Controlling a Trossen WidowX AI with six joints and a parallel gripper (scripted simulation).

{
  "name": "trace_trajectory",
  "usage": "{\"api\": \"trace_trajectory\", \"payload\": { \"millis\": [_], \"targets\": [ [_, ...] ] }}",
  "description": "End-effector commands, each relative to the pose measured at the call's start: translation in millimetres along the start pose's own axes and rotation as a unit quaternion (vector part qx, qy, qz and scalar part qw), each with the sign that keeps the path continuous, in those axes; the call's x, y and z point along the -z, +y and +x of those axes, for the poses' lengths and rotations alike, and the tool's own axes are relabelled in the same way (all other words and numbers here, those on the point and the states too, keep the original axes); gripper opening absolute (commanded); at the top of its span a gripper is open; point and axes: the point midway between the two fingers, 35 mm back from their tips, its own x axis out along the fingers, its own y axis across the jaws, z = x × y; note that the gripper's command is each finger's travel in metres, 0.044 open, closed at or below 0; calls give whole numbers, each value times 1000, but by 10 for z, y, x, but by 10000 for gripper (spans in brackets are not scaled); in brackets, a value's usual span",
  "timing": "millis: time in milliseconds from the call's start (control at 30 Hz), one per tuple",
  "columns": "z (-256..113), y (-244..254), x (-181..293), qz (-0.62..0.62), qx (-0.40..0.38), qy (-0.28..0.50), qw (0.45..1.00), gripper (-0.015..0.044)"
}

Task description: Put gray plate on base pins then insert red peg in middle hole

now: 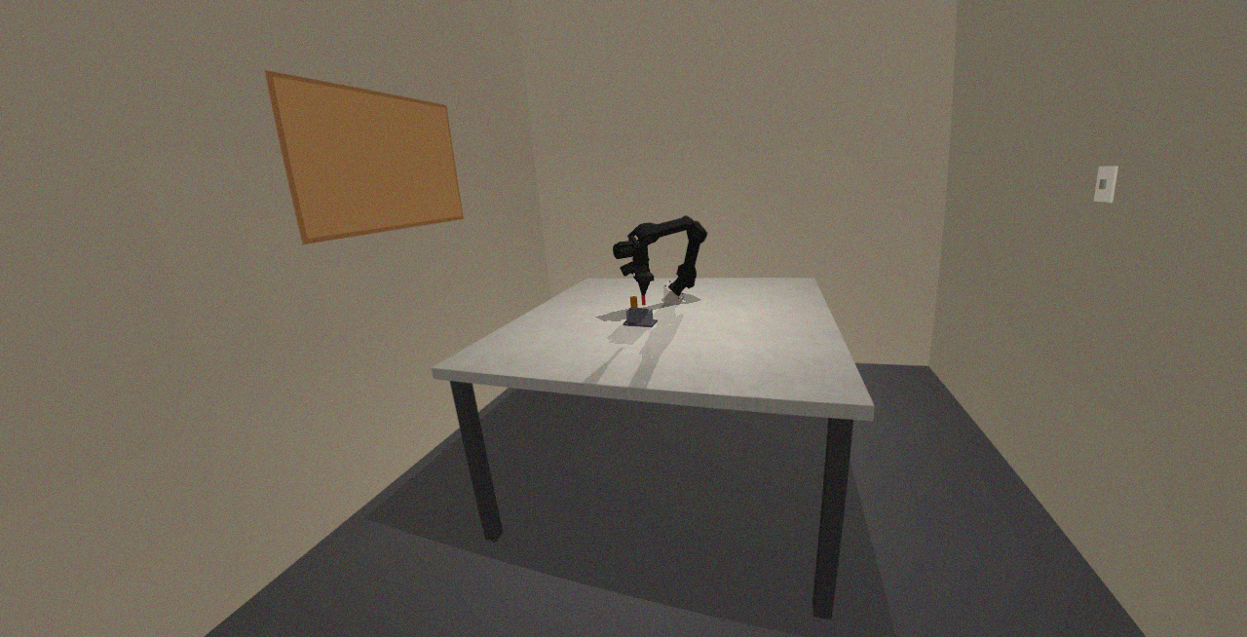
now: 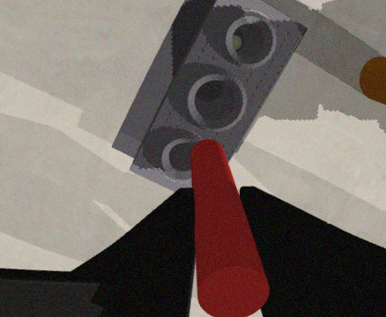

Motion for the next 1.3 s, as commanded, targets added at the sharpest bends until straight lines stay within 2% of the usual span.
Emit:
{"api": "trace_trajectory", "payload": {
  "millis": [0, 1267],
  "targets": [
    [18, -32, -144, -2, 1, 1, 1000, 0],
    [32, -38, -187, -1, 1, 3, 1000, 0]
  ]
}}
